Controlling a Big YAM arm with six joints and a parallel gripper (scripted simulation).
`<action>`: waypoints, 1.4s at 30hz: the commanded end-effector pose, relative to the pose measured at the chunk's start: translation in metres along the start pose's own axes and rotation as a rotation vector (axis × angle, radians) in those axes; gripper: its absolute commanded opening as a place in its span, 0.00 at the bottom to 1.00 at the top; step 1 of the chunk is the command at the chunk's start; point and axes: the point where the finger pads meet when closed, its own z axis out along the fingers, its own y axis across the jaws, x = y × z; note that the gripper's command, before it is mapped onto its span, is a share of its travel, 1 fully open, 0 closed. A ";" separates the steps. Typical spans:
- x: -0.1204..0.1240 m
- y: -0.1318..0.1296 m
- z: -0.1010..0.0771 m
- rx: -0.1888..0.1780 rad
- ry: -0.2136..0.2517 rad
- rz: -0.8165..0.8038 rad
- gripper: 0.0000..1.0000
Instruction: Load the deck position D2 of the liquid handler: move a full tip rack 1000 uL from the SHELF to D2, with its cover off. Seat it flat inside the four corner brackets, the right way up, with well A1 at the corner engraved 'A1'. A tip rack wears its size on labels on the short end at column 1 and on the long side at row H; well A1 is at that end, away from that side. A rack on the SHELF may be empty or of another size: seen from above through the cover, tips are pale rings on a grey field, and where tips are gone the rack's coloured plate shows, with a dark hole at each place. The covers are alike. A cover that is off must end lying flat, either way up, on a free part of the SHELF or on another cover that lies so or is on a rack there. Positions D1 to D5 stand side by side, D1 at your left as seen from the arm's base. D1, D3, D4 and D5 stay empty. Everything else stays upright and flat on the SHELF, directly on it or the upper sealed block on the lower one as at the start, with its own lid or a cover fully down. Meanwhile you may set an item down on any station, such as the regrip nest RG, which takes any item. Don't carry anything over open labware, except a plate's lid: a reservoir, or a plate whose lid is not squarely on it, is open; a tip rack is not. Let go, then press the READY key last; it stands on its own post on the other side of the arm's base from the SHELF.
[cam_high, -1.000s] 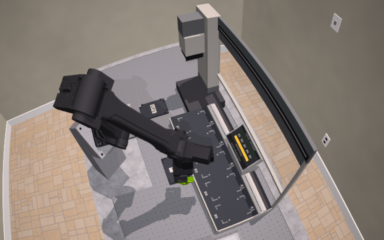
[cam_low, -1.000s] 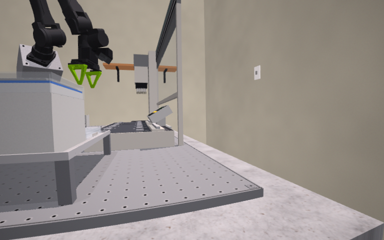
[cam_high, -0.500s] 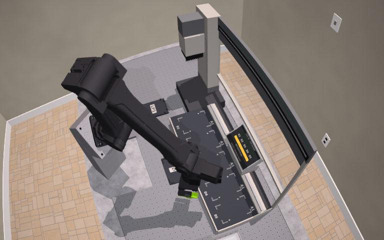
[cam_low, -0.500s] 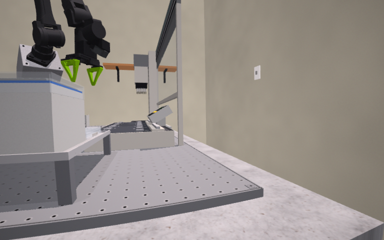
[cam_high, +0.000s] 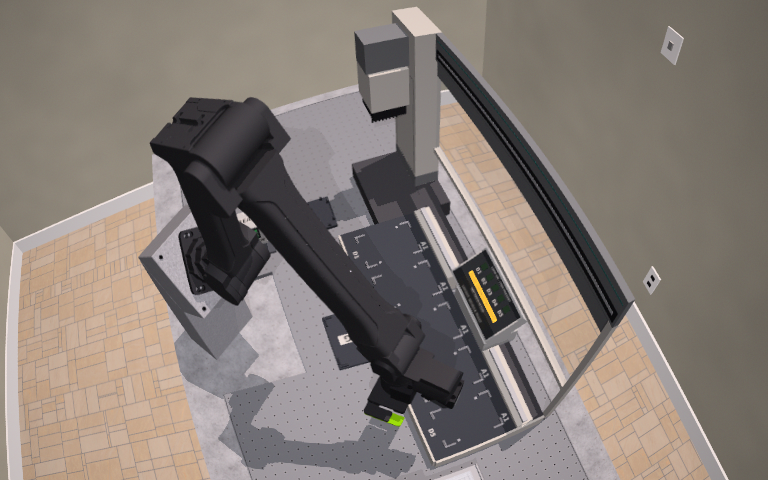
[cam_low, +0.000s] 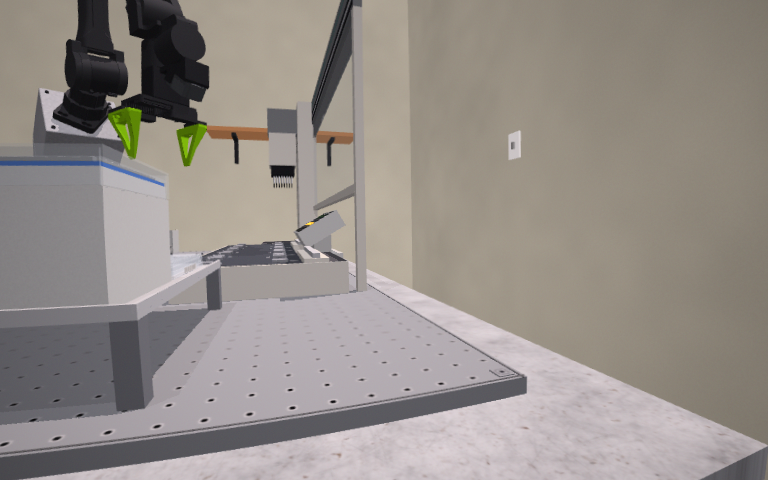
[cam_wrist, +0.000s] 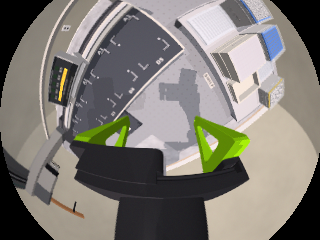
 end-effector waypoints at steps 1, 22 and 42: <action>-0.028 -0.014 -0.004 0.011 -0.021 0.097 1.00; -0.096 -0.070 -0.007 0.011 -0.028 0.435 1.00; -0.167 -0.128 -0.010 0.009 -0.036 0.793 1.00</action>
